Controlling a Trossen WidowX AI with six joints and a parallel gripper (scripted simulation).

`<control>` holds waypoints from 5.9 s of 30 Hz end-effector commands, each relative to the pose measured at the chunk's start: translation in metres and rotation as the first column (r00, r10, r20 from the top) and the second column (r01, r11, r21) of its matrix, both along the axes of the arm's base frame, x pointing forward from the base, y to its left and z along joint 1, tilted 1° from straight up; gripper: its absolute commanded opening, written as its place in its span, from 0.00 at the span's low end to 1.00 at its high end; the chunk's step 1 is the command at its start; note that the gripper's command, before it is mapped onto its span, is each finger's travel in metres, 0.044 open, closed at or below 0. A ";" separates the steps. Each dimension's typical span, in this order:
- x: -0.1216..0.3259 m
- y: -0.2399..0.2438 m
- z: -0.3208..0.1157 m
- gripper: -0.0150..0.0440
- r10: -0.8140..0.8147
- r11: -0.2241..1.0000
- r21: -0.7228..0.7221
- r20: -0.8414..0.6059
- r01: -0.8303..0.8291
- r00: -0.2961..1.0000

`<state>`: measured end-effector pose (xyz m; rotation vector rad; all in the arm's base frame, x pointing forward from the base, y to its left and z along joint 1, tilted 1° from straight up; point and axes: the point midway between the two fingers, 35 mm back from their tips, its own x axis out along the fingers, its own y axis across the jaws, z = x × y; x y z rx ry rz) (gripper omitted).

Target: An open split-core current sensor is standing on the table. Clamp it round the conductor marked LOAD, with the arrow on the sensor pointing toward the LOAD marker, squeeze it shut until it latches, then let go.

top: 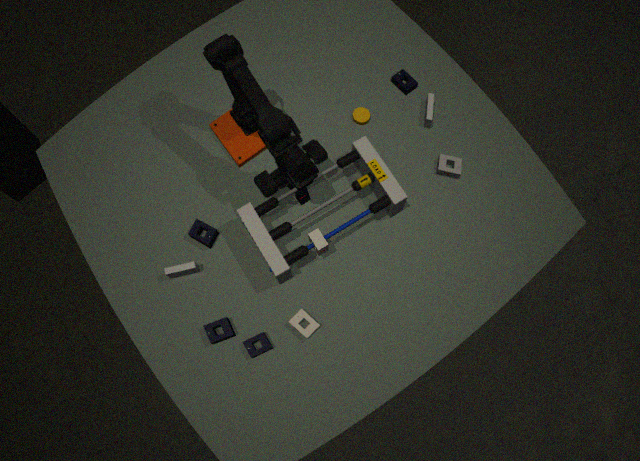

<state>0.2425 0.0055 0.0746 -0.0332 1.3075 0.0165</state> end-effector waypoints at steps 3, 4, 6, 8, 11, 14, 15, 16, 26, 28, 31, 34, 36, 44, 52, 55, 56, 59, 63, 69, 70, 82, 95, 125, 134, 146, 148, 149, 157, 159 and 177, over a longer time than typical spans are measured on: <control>-0.006 0.000 0.001 0.25 0.000 1.000 0.000 0.000 0.000 1.000; -0.009 0.000 0.001 0.25 0.000 1.000 0.000 0.000 0.000 1.000; -0.016 0.001 0.002 0.25 0.001 1.000 0.000 0.000 -0.001 1.000; -0.023 0.001 0.003 0.25 0.001 1.000 -0.001 0.000 -0.001 1.000; -0.034 0.001 0.003 0.25 0.002 1.000 -0.001 0.000 -0.002 1.000; -0.045 0.001 0.003 0.25 0.002 1.000 -0.001 0.000 -0.002 1.000; -0.048 0.001 0.003 0.25 0.002 1.000 -0.001 0.000 -0.002 1.000; -0.052 0.001 0.003 0.25 0.003 1.000 -0.001 0.000 -0.003 1.000; -0.064 0.001 -0.001 0.25 0.003 1.000 -0.002 0.000 -0.003 1.000; -0.064 0.001 -0.003 0.25 0.003 1.000 -0.002 0.000 -0.003 1.000; -0.064 0.002 0.000 0.39 0.008 1.000 0.002 -0.004 -0.008 1.000; -0.064 0.002 0.000 0.52 0.008 1.000 0.002 -0.004 -0.008 1.000; -0.064 0.002 0.000 0.61 0.008 1.000 0.002 -0.004 -0.008 1.000; -0.064 0.002 0.002 0.74 0.008 1.000 0.002 -0.004 -0.008 1.000; -0.080 0.002 0.053 0.74 0.003 1.000 -0.001 -0.001 -0.003 1.000; -0.079 0.002 0.054 0.80 0.065 0.998 -0.018 -0.013 -0.066 0.998; -0.078 0.002 0.054 0.80 0.143 0.989 -0.036 -0.029 -0.144 0.989; -0.074 0.002 0.055 0.80 0.414 0.903 -0.083 -0.095 -0.421 0.905; -0.069 0.003 0.056 0.80 0.715 0.670 -0.094 -0.186 -0.737 0.674; -0.059 0.004 0.056 0.80 0.952 0.144 -0.024 -0.271 -0.989 0.145; -0.058 0.004 0.056 0.80 0.959 0.064 -0.010 -0.275 -0.998 0.064; -0.057 0.004 0.055 0.80 0.961 0.000 0.002 -0.276 -1.000 -0.001; -0.055 0.004 0.034 0.80 0.961 0.000 0.002 -0.276 -1.000 -0.001; -0.055 0.003 0.000 0.74 0.961 0.003 -0.002 -0.278 -1.000 0.004; -0.055 0.003 0.000 0.64 0.961 0.003 -0.002 -0.278 -1.000 0.004; -0.052 0.004 0.023 0.25 0.961 0.003 -0.001 -0.278 -1.000 0.003; -0.051 0.004 0.032 0.25 0.961 0.002 -0.001 -0.277 -1.000 0.003; -0.051 0.004 0.036 0.25 0.961 0.002 -0.001 -0.277 -1.000 0.002; -0.049 0.004 0.070 0.25 0.961 0.001 0.000 -0.277 -1.000 0.001; -0.049 0.005 0.078 0.25 0.961 0.001 0.000 -0.277 -1.000 0.001; -0.044 0.007 0.109 0.25 0.940 0.207 -0.019 -0.274 -0.978 0.204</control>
